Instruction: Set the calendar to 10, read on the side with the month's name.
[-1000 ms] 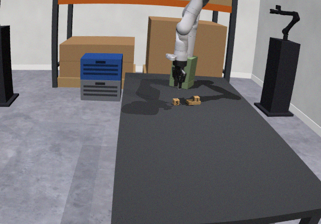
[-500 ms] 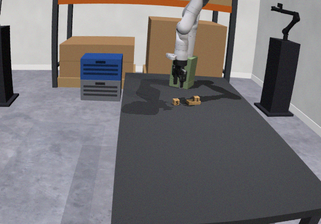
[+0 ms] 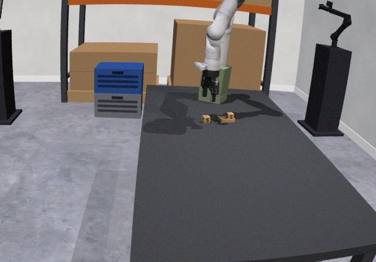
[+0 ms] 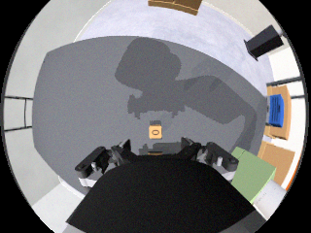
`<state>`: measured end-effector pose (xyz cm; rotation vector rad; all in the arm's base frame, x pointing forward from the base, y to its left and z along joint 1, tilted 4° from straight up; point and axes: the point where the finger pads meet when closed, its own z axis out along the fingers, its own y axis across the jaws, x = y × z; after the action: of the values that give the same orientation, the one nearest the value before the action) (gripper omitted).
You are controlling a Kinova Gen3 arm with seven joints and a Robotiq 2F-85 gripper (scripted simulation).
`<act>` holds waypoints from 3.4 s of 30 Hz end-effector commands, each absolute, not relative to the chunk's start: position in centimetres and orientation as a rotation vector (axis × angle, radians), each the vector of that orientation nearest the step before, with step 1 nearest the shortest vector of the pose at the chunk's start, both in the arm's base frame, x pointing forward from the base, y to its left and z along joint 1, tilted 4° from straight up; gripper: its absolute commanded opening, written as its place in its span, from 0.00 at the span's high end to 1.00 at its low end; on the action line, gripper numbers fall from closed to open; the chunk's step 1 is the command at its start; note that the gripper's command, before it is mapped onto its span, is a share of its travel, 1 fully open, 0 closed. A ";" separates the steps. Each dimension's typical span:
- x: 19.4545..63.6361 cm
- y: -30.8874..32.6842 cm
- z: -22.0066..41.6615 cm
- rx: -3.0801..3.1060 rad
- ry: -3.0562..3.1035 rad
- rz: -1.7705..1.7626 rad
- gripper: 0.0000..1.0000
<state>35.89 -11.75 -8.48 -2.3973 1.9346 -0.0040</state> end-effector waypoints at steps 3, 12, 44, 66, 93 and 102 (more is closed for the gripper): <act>35.8 -11.6 -8.3 -2.396 1.931 0.001 0.00; 35.8 -11.6 -8.3 -2.396 1.931 0.001 0.00; 35.7 -11.7 -8.5 -2.438 1.892 -0.001 0.00; 33.7 -9.9 -8.7 -2.813 1.321 0.062 0.00; 31.5 -6.4 -8.7 -3.090 -0.296 0.110 0.00; 31.6 -4.9 -8.6 -2.939 -0.985 0.078 0.00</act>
<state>31.46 -4.79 -8.85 -2.9755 -0.8563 0.1178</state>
